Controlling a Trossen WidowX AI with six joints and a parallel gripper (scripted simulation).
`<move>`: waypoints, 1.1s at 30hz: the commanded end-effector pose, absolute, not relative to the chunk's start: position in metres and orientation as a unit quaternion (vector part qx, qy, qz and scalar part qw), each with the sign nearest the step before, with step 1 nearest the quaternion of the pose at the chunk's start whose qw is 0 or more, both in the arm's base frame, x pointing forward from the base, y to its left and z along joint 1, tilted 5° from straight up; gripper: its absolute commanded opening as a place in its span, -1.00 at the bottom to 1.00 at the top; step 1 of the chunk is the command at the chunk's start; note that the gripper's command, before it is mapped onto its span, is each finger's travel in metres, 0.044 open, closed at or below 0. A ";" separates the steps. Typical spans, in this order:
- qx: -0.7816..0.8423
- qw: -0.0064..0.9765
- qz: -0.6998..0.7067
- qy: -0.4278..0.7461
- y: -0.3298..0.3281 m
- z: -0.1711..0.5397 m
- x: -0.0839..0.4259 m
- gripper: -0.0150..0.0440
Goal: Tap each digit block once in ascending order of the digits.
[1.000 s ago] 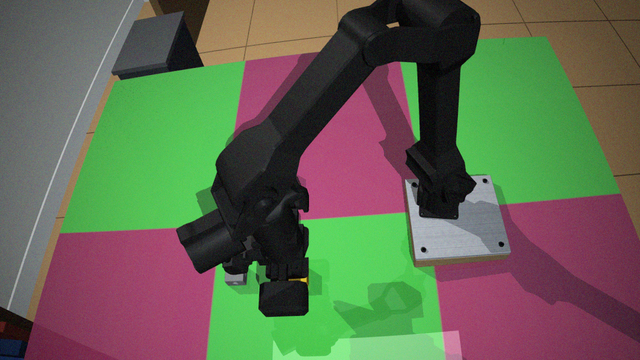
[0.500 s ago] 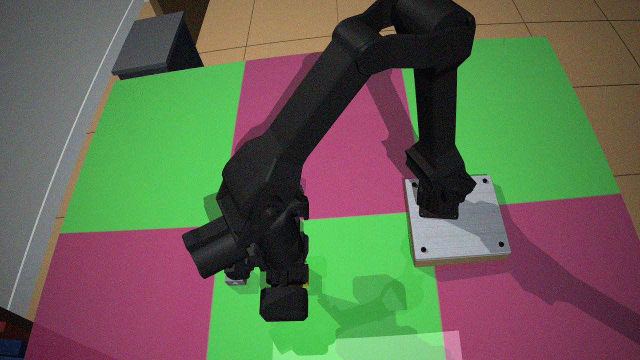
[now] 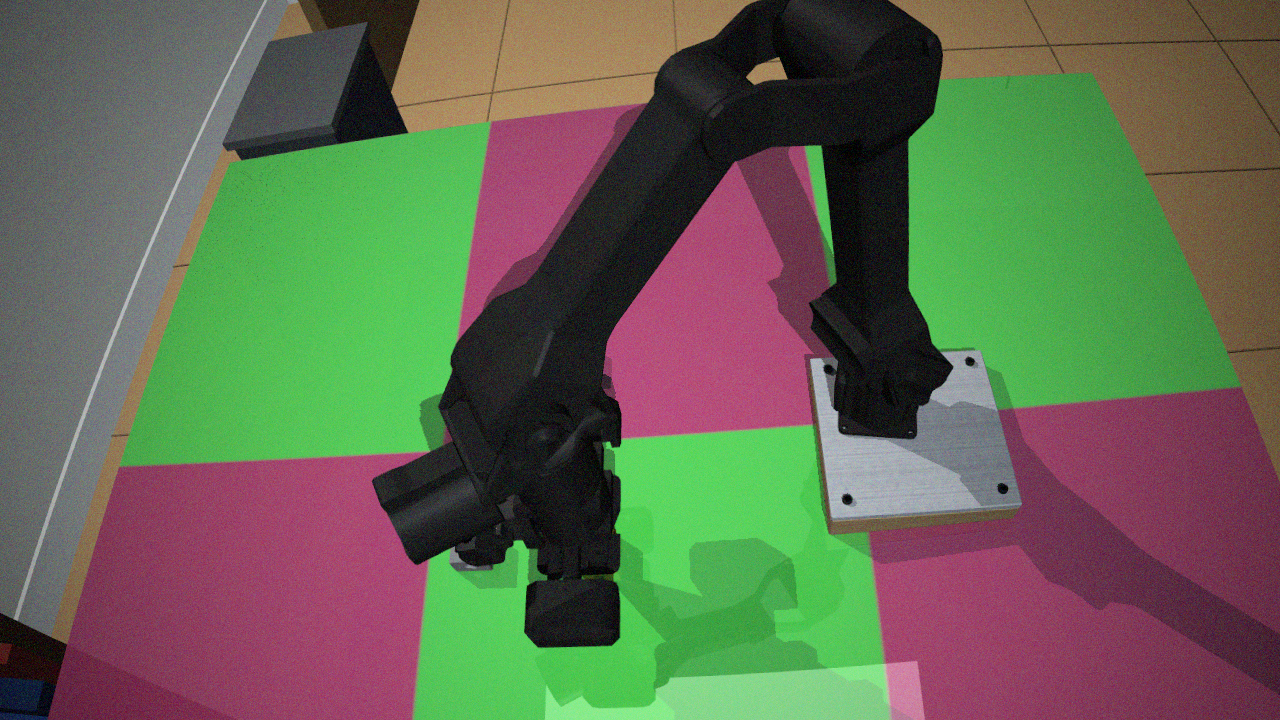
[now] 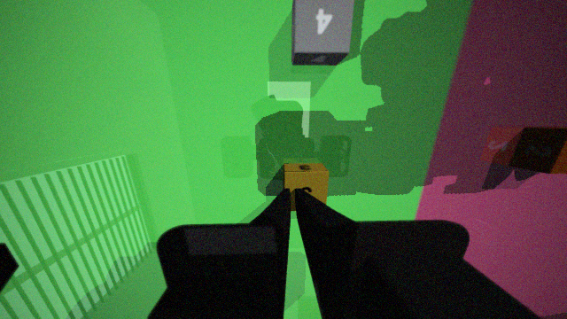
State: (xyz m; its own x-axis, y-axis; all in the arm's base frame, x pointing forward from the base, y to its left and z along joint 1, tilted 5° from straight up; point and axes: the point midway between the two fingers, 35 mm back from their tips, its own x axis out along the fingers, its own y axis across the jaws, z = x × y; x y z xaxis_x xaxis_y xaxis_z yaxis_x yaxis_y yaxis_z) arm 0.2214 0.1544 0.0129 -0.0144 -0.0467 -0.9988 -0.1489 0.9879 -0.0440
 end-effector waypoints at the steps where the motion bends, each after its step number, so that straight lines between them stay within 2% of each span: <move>1: -0.070 0.697 0.037 0.712 0.155 0.026 0.221 -0.42; 9: -0.069 0.696 0.035 0.714 0.156 0.048 0.222 -0.42; 15: -0.069 0.696 0.035 0.714 0.159 0.118 0.223 -0.42; 20: -0.069 0.696 0.035 0.714 0.159 0.121 0.225 -0.42; 29: -0.070 0.700 0.035 0.710 0.154 0.122 0.330 -0.42; 33: -0.070 0.700 0.035 0.710 0.152 0.121 0.338 -0.42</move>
State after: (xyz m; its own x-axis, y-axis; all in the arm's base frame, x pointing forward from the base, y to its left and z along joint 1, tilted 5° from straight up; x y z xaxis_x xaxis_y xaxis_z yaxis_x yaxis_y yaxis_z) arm 0.3286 0.1526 0.1220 -0.0082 -0.0470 -0.9989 -0.1367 0.9896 -0.0455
